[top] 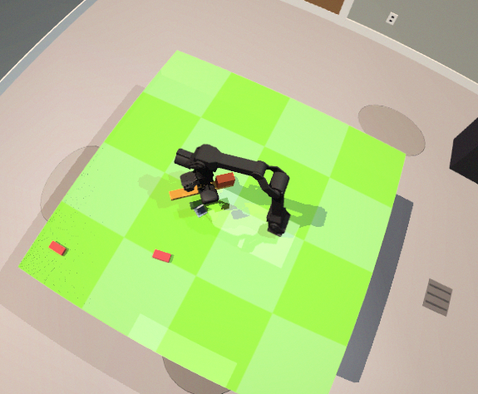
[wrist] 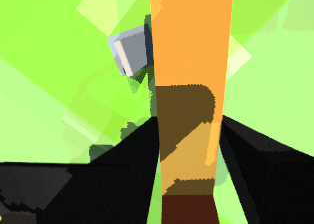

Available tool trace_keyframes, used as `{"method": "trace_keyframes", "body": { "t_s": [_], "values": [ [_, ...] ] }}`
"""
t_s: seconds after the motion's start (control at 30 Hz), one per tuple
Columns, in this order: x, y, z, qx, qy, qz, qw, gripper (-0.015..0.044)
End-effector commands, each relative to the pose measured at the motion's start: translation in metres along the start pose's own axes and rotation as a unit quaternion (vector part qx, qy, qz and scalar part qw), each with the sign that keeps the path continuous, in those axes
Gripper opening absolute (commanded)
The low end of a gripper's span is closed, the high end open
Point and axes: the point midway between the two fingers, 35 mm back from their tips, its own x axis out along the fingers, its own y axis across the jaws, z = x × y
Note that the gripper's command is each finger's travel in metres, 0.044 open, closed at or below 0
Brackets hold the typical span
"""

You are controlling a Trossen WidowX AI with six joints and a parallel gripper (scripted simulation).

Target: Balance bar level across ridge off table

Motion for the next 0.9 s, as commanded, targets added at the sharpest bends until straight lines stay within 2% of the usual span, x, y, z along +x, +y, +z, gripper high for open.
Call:
{"method": "trace_keyframes", "body": {
  "t_s": [0.0, 0.43, 0.87],
  "values": [
    [-0.001, 0.002, 0.006, -0.075, 0.0, -0.001, 0.997, 0.0],
    [-0.001, 0.016, 0.022, -0.328, 0.0, 0.0, 0.945, 0.0],
    [-0.001, 0.038, 0.034, -0.559, -0.001, 0.0, 0.83, 0.0]
  ]
}}
